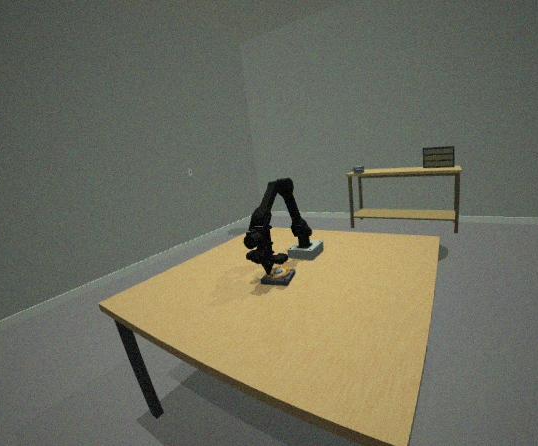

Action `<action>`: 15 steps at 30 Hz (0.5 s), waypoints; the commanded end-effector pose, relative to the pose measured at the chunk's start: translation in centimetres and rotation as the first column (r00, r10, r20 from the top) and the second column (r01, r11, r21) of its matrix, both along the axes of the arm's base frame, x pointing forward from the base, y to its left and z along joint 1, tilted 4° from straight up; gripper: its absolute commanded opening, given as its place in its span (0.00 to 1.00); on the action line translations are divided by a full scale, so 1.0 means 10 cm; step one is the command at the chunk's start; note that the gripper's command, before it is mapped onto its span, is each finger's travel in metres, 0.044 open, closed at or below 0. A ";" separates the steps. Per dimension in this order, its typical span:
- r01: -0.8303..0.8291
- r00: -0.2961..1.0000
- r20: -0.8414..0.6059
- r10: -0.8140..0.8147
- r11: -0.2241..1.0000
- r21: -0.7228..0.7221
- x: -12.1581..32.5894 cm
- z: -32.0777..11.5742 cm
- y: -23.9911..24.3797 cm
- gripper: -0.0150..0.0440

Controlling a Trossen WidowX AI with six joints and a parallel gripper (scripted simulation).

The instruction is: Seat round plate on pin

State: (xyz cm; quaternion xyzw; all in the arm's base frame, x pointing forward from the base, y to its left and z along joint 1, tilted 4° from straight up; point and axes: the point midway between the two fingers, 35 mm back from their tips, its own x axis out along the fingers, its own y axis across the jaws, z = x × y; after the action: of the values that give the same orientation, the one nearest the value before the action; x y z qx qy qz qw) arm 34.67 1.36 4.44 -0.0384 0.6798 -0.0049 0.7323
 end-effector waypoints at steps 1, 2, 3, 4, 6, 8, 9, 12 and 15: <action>0.000 1.000 -0.004 0.000 1.000 0.005 0.01 -0.01 0.07 0.25; 0.000 1.000 -0.004 0.000 1.000 0.005 0.01 -0.01 0.08 0.25; 0.000 1.000 -0.004 0.000 1.000 0.005 0.01 -0.01 0.09 0.25; 0.000 1.000 -0.004 0.000 1.000 0.005 0.01 -0.01 0.10 0.25; 0.000 1.000 -0.004 0.000 1.000 0.005 0.01 -0.01 0.12 0.25; 0.000 1.000 -0.004 0.000 1.000 0.006 0.01 -0.02 0.14 0.25; 0.000 1.000 -0.004 0.000 1.000 0.006 0.01 -0.02 0.15 0.25; 0.000 1.000 -0.004 0.000 1.000 0.006 0.01 -0.01 0.18 0.25; 0.000 1.000 -0.004 0.000 1.000 0.006 0.00 -0.02 0.22 0.25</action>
State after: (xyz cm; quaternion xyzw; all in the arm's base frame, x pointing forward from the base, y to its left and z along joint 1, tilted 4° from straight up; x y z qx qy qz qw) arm 34.82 2.90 4.34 -0.0380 0.6798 -0.0054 0.7324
